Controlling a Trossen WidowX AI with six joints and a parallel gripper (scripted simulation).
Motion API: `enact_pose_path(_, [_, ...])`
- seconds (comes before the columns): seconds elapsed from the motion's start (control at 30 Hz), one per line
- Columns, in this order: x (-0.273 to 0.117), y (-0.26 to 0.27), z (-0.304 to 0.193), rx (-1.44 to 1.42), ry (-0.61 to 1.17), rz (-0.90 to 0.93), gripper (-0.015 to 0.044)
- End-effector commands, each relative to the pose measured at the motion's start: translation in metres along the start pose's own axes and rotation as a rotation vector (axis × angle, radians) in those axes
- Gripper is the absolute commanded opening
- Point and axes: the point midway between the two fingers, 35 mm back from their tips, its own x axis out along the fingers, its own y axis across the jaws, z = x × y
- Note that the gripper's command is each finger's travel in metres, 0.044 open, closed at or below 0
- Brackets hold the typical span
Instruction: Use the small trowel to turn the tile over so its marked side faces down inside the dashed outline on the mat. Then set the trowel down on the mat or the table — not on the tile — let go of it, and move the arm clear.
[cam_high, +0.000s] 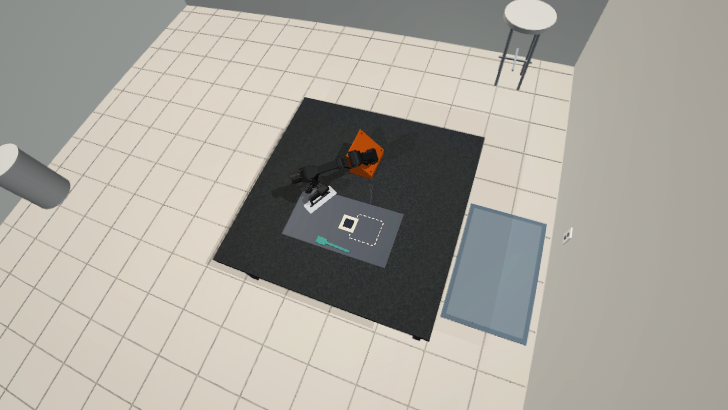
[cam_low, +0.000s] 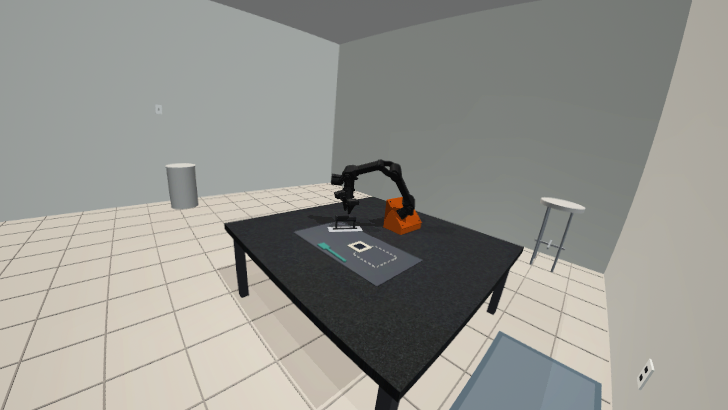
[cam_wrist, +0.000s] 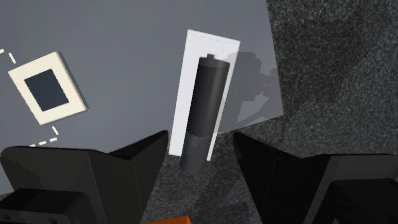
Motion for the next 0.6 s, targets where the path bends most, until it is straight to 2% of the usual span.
enact_pose_path(0.0, [-0.002, -0.001, 0.001, 0.041, 0.004, -0.003, 0.027])
enact_pose_path(0.13, [-0.002, -0.002, 0.004, 0.152, 0.003, -0.004, 0.027])
enact_pose_path(0.57, [0.009, -0.002, 0.005, 0.157, 0.003, -0.004, 0.027])
